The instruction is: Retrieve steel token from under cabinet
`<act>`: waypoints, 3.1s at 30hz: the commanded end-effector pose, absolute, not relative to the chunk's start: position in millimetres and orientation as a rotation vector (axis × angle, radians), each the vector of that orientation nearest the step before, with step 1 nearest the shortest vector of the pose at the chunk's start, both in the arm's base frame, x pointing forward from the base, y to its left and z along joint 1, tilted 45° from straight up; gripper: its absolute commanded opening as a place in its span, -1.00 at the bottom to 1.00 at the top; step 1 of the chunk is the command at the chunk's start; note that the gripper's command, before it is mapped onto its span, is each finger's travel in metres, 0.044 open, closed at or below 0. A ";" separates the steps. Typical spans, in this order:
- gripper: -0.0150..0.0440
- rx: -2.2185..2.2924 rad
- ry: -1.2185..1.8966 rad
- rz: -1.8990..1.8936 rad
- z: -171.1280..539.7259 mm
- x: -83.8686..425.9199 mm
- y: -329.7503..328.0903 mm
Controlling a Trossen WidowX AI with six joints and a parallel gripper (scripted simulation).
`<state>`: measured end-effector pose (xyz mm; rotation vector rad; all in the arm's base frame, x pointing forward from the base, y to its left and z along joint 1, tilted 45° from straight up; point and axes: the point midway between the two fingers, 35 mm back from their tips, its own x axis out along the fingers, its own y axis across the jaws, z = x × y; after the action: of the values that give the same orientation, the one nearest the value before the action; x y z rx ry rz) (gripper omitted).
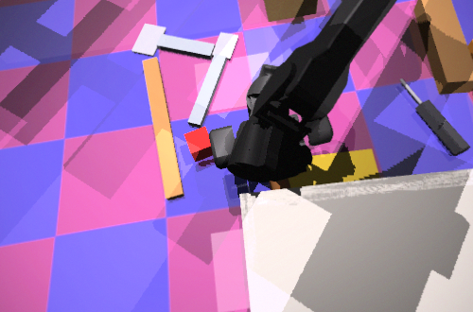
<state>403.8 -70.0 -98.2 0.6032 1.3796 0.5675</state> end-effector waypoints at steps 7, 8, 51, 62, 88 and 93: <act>-0.49 0.603 1.375 0.576 -88.0 404.4 -57.9; -0.49 0.603 1.375 0.576 -87.3 404.4 -57.1; -0.49 0.604 1.376 0.577 -74.5 390.7 -40.9; -0.49 0.604 1.377 0.577 -76.2 380.4 -40.7; -0.49 0.605 1.378 0.576 -79.7 354.6 -39.9; -0.49 0.605 1.379 0.576 -80.4 349.4 -39.7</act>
<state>355.0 -40.7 -79.2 0.6073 1.3758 0.5734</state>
